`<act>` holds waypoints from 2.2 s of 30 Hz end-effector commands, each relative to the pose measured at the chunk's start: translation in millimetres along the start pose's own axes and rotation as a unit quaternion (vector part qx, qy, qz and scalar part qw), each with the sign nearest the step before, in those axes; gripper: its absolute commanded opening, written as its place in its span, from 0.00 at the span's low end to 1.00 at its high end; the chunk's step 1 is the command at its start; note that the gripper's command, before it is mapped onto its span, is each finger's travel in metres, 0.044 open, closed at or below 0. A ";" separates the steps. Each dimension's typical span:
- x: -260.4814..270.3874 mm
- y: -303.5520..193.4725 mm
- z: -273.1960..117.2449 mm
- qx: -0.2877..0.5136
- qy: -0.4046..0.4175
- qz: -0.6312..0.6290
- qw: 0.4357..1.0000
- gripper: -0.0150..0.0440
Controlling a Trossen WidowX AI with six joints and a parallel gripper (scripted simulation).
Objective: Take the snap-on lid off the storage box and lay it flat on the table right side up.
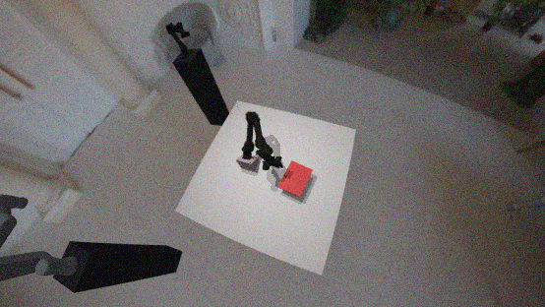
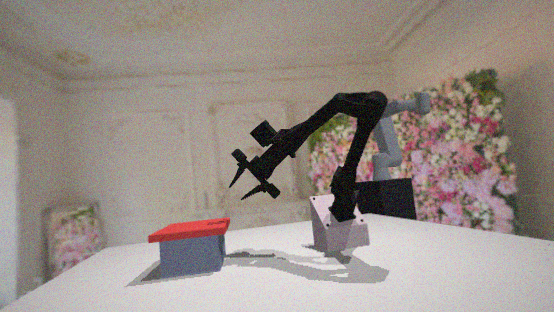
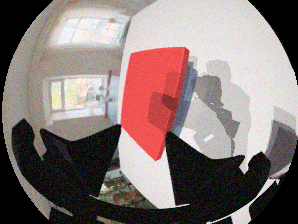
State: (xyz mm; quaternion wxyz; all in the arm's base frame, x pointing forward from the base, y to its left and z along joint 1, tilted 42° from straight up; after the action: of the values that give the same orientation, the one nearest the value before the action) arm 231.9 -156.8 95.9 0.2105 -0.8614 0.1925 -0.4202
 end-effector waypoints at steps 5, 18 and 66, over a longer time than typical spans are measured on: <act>-35.4 -7.9 25.0 0.003 -0.008 0.010 1.000 0.65; -33.7 -7.0 41.0 0.003 -0.010 0.009 1.000 0.65; -36.7 -9.2 94.9 0.005 -0.007 0.010 1.000 0.47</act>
State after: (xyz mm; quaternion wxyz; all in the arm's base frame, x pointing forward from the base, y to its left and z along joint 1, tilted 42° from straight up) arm 288.2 -110.8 24.0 0.2209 -0.8619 0.1957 -0.4123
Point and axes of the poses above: the point midway between the two fingers, 35 mm back from their tips, its own z axis out along the fingers, its own x axis across the jaws, y = z × x, the point moved 6 cm from there along -z, back along the fingers, and after that the axes turned 11 degrees about -z, right-handed, at the moved point
